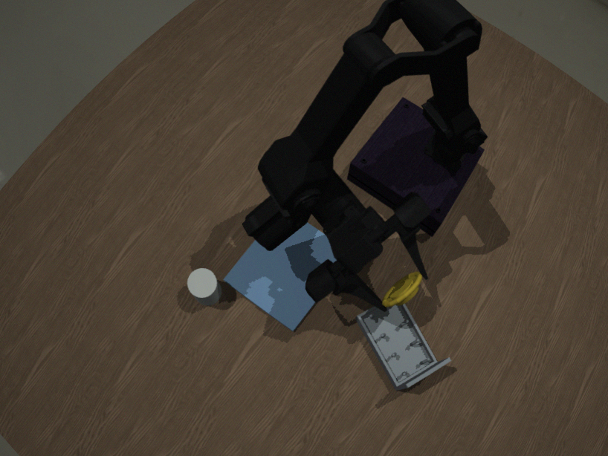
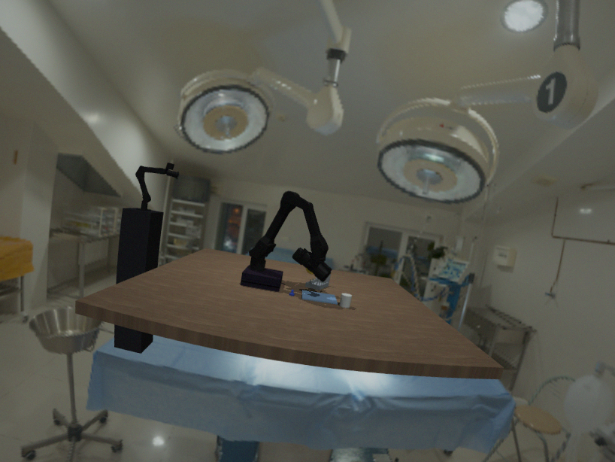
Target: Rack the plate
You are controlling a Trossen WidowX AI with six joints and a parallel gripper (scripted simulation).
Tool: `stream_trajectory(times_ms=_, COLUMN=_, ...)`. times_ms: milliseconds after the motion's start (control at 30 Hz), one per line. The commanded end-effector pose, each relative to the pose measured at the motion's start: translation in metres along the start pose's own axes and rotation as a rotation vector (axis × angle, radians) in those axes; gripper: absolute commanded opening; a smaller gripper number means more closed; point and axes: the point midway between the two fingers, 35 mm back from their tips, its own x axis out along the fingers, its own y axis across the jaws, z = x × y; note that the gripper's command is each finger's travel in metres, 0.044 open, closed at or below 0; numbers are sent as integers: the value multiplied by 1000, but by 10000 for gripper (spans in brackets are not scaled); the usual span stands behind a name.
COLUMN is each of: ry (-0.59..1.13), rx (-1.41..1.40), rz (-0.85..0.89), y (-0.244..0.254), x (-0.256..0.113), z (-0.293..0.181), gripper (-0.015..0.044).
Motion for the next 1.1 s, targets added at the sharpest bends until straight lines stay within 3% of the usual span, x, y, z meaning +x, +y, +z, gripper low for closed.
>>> stream_trajectory(times_ms=0, ry=-84, rx=-82, rz=-24, y=-3, x=-2, z=-2, gripper=0)
stream_trajectory(times_ms=500, ry=-316, rx=-383, rz=-206, y=-13, x=-16, z=-7, gripper=0)
stream_trajectory(times_ms=1067, ry=-319, rx=-396, rz=-216, y=-16, x=-10, z=-13, gripper=0)
